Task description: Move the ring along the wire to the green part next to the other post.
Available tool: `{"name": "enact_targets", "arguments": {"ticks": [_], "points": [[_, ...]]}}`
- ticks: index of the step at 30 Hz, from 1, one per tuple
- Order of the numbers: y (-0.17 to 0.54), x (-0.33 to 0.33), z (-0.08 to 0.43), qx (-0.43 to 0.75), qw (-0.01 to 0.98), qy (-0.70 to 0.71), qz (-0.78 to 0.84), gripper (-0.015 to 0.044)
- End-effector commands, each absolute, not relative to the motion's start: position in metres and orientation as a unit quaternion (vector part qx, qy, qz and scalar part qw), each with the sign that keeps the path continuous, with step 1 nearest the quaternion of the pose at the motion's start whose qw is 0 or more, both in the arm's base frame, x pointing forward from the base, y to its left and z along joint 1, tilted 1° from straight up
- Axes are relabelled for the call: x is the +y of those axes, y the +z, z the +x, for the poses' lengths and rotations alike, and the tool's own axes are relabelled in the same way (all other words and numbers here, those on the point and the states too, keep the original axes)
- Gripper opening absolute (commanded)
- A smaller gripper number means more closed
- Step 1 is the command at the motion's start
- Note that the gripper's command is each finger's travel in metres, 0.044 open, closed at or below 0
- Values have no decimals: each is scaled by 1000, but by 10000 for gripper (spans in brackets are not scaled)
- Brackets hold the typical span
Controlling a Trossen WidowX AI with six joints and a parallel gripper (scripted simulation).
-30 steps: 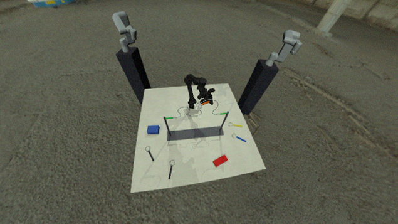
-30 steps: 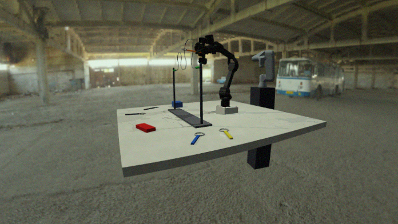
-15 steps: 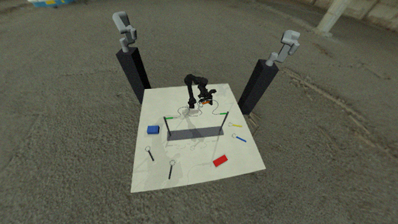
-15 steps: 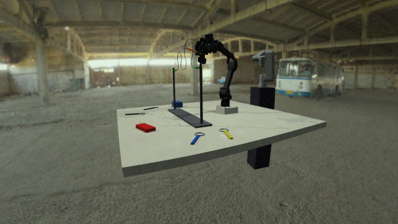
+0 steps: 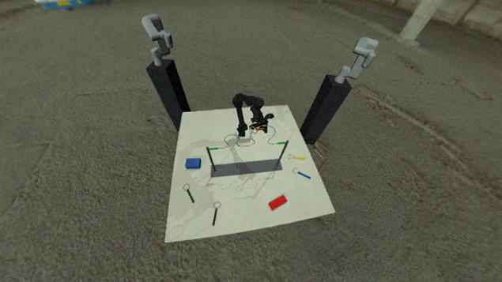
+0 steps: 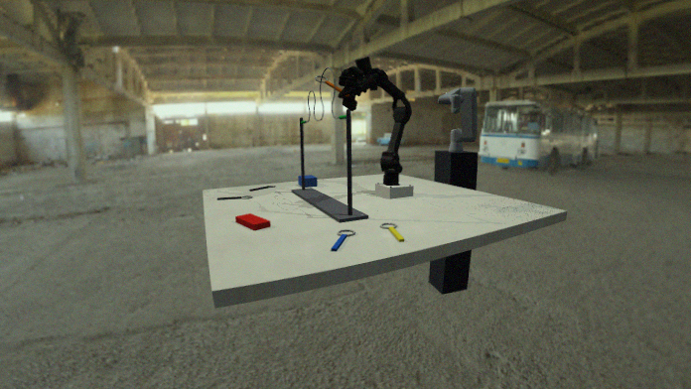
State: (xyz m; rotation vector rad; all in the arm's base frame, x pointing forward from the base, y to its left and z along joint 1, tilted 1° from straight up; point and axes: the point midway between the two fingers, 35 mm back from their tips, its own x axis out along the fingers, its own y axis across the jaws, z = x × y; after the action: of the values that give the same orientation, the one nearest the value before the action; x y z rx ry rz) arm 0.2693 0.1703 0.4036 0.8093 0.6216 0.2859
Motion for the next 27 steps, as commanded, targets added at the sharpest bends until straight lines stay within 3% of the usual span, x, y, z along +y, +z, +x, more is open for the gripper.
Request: {"name": "enact_targets", "arguments": {"ticks": [1,27], "points": [[404,169,270,293,873,132,366,-150],[398,161,271,284,929,95,219,-150]]}}
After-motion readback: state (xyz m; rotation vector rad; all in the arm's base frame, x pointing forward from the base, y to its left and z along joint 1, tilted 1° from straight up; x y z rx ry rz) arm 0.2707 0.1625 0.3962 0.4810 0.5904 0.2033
